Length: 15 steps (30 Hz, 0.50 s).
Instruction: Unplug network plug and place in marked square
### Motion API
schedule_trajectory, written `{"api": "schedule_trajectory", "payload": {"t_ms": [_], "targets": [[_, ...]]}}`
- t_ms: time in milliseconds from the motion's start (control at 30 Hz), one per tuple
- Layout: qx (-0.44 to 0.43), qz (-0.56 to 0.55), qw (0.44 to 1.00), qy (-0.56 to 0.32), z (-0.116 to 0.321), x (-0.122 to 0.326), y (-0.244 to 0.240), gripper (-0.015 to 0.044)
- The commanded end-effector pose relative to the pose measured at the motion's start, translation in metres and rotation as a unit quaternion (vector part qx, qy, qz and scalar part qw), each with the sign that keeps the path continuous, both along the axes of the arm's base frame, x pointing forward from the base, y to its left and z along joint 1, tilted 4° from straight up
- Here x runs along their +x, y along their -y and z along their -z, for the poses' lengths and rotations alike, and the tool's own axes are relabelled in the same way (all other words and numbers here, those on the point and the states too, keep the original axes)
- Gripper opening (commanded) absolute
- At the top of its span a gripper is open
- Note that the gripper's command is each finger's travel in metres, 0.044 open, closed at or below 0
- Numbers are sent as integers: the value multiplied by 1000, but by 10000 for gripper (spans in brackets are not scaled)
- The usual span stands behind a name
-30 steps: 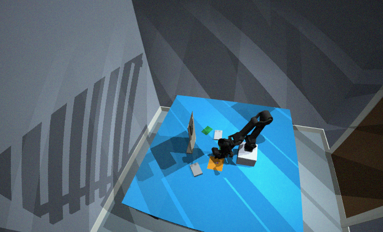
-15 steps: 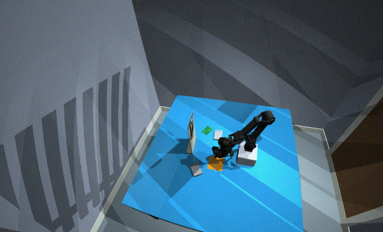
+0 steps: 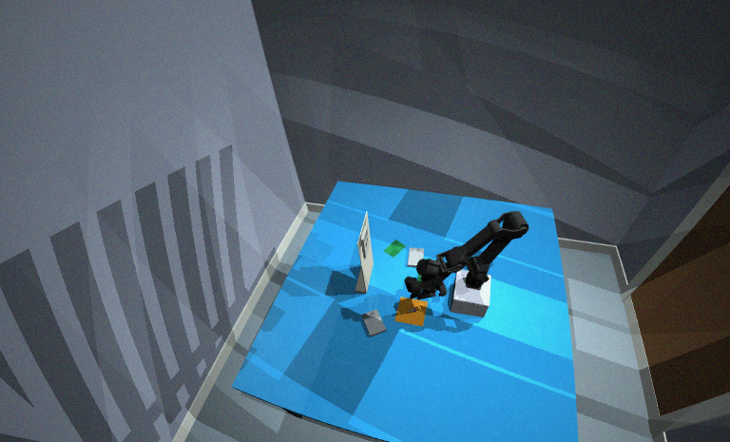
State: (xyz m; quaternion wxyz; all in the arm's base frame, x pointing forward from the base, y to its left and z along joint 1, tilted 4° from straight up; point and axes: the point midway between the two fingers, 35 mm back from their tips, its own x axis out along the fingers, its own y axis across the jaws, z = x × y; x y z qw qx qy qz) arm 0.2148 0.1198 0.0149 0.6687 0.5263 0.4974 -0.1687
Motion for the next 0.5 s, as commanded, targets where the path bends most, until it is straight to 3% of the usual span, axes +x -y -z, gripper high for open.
{"api": "schedule_trajectory", "payload": {"t_ms": [0,467], "targets": [[1,-3,1000,2,-4,0,0,156],[1,-3,1000,1,-17,-3,2,156]]}}
